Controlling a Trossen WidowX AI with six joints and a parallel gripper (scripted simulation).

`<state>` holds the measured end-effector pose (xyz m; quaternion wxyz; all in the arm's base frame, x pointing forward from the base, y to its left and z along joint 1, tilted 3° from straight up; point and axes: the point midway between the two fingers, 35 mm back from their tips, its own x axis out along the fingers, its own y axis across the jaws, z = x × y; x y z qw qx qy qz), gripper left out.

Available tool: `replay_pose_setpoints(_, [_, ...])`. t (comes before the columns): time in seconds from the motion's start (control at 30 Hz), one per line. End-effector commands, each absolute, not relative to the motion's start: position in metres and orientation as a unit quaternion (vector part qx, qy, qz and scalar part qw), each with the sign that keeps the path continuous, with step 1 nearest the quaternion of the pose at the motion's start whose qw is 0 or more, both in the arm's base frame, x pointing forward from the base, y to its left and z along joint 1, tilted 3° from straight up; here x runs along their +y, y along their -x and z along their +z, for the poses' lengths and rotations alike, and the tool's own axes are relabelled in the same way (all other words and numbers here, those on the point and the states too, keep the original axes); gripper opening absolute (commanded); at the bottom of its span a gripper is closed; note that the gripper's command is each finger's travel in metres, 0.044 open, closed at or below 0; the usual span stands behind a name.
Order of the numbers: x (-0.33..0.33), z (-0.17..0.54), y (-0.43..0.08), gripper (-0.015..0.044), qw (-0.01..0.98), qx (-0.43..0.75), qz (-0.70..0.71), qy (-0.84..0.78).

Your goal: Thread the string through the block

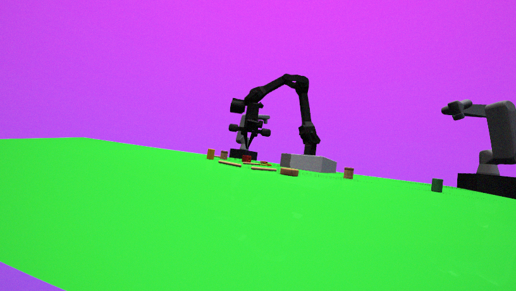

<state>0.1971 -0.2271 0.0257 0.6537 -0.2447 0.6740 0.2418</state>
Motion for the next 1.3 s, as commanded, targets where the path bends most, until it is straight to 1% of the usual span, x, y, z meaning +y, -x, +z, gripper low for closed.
replay_pose_setpoints(0.0, [-0.2271,0.0257,-0.1971,0.0000,0.654,0.674,0.242,0.245])
replay_pose_setpoints(0.33, [-0.2271,0.0257,-0.1971,0.0000,0.654,0.674,0.242,0.245])
replay_pose_setpoints(0.63, [-0.2271,0.0257,-0.1971,0.0236,0.654,0.674,0.242,0.245])
replay_pose_setpoints(0.67, [-0.2271,0.0257,-0.1971,0.0239,0.654,0.674,0.242,0.245])
replay_pose_setpoints(0.7, [-0.2271,0.0257,-0.1971,0.0239,0.654,0.674,0.242,0.245])
replay_pose_setpoints(1.0, [-0.2271,0.0257,-0.1971,0.0003,0.654,0.674,0.242,0.245])
replay_pose_setpoints(1.27, [-0.2271,0.0257,-0.1971,0.0000,0.654,0.674,0.242,0.245])
